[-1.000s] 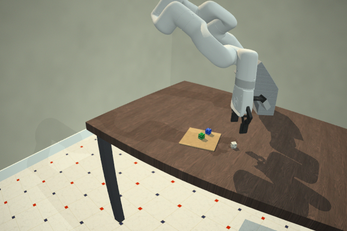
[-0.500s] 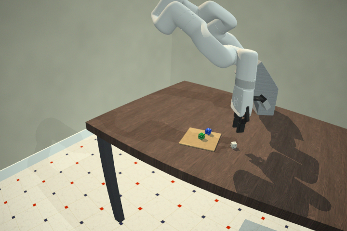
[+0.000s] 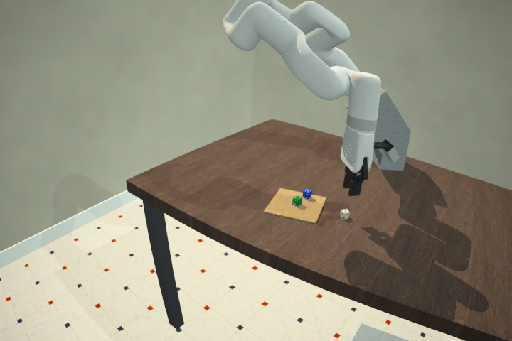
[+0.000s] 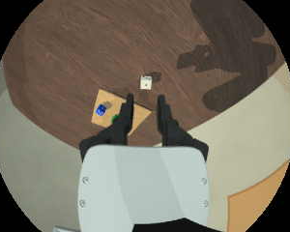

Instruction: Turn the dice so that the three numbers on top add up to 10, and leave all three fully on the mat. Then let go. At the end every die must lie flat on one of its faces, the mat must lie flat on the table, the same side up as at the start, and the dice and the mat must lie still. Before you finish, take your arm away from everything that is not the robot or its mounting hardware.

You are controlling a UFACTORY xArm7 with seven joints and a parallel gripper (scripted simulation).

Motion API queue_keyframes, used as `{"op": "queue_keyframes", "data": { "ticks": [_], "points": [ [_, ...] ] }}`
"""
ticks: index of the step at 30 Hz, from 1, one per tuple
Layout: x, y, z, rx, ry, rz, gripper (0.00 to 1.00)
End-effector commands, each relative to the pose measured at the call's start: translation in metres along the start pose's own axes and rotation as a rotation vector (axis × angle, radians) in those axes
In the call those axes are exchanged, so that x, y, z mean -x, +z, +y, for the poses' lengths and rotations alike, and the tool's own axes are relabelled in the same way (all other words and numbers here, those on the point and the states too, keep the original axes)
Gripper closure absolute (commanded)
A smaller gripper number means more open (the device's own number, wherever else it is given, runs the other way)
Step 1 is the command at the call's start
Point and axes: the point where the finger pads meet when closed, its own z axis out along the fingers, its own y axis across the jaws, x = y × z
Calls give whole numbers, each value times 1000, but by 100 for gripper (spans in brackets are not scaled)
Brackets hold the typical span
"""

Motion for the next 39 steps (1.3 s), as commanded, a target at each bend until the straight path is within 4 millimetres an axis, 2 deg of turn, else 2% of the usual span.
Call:
{"op": "queue_keyframes", "data": {
  "ticks": [1, 25, 39],
  "points": [
    [0, -2, 2, 4, -1, 0, 64],
    [0, 5, 2, 4, 0, -1, 64],
    [0, 25, 2, 4, 0, -1, 64]
  ]
}}
